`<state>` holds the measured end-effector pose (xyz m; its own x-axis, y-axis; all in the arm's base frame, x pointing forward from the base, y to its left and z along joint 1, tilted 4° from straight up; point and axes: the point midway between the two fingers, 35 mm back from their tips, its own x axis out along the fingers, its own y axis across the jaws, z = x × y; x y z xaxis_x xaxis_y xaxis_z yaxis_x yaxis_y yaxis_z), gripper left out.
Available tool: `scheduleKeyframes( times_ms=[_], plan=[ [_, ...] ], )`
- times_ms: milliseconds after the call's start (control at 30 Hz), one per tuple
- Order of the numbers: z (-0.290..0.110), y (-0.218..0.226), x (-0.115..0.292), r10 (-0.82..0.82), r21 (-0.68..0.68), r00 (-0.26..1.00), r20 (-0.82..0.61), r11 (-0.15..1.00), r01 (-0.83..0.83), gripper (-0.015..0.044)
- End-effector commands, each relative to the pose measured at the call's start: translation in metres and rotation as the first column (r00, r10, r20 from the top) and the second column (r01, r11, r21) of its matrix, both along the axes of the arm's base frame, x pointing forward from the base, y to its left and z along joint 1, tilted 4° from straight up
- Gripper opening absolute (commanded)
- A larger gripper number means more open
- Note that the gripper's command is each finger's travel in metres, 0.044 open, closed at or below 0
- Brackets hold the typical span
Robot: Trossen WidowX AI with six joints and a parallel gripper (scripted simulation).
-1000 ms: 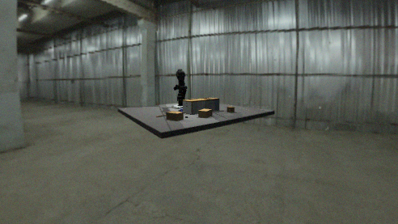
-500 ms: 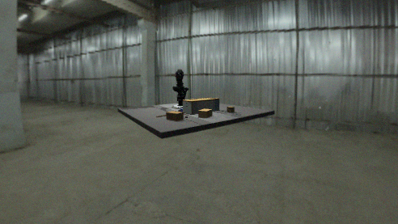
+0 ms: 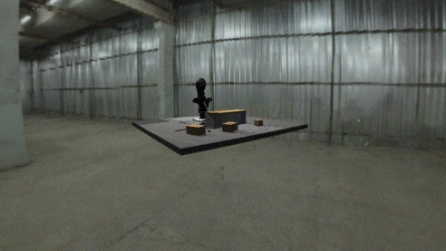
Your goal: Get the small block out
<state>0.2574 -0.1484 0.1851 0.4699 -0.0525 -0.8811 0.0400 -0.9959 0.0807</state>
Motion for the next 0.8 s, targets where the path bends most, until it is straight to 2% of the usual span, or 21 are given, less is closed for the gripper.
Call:
scheduleKeyframes(
  times_ms=[0, 133, 767],
  plan=[
    [-0.04, -0.004, 0.003, -0.007, 0.015, 1.0, -0.007, 1.0, 0.007, 0.0285],
    [-0.084, -0.006, 0.002, -0.007, 0.015, 1.0, -0.007, 1.0, 0.007, 0.0285],
    [-0.108, -0.007, 0.005, -0.007, 0.015, 1.0, -0.007, 1.0, 0.007, 0.0285]
  ],
)
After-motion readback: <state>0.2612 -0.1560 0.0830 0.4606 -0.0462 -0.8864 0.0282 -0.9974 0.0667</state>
